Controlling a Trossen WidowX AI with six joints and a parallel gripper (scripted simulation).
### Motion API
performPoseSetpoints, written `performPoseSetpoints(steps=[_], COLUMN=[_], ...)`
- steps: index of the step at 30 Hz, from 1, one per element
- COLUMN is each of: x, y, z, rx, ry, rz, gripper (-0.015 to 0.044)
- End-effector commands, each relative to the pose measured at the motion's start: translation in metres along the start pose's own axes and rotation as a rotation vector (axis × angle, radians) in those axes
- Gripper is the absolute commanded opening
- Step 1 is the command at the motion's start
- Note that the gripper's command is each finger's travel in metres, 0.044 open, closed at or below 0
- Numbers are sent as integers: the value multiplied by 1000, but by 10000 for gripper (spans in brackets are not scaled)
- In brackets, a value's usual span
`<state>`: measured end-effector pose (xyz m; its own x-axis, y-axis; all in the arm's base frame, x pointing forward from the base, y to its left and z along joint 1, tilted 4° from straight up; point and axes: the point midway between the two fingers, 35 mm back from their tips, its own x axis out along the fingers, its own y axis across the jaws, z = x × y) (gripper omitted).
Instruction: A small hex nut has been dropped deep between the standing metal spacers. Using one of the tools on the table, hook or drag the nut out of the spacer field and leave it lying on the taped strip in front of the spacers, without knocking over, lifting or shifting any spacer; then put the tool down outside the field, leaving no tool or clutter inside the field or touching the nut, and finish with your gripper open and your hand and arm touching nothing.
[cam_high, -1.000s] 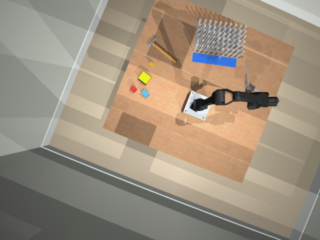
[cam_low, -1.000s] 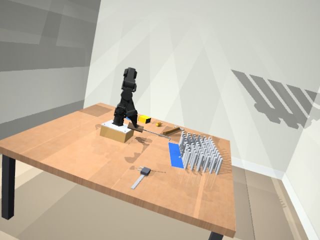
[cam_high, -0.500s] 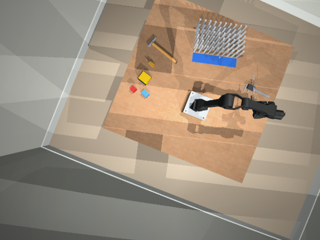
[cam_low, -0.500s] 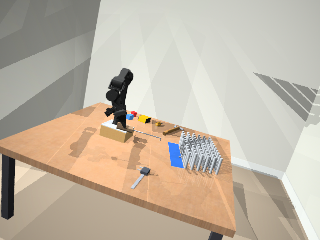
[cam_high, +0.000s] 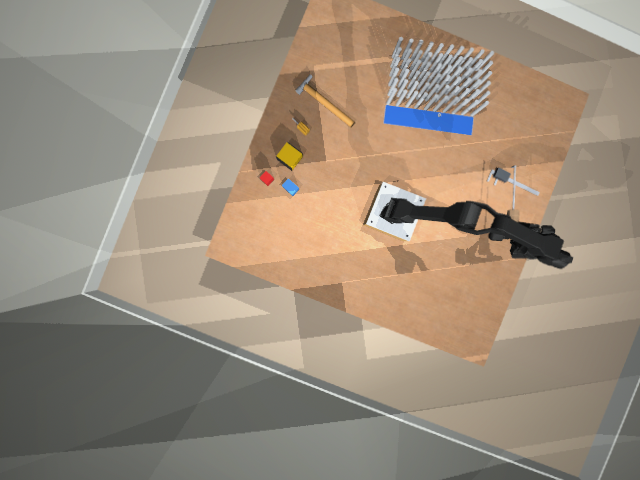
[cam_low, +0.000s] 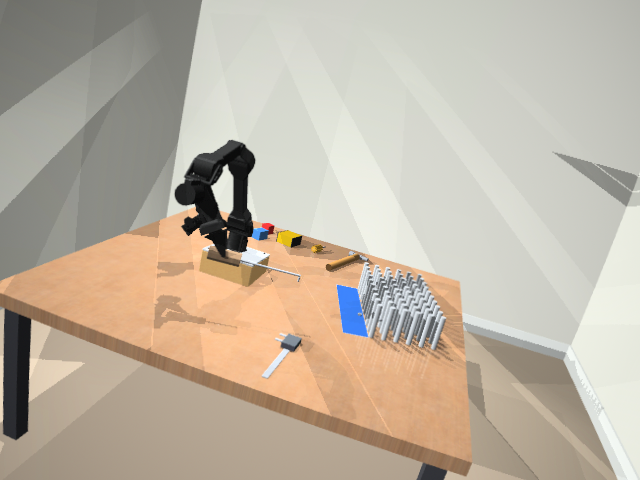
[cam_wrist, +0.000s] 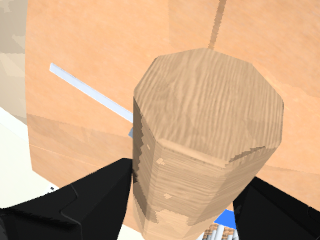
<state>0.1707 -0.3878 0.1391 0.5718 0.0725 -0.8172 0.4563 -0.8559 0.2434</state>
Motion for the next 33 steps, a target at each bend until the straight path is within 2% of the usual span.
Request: performPoseSetpoints(steps=[1, 10, 33], x=[-9, -23, -8], y=[5, 8, 7], z=[22, 63, 75], rx=[2, 13, 12], ry=[18, 41, 41], rz=[11, 29, 30], gripper=[0, 0, 0])
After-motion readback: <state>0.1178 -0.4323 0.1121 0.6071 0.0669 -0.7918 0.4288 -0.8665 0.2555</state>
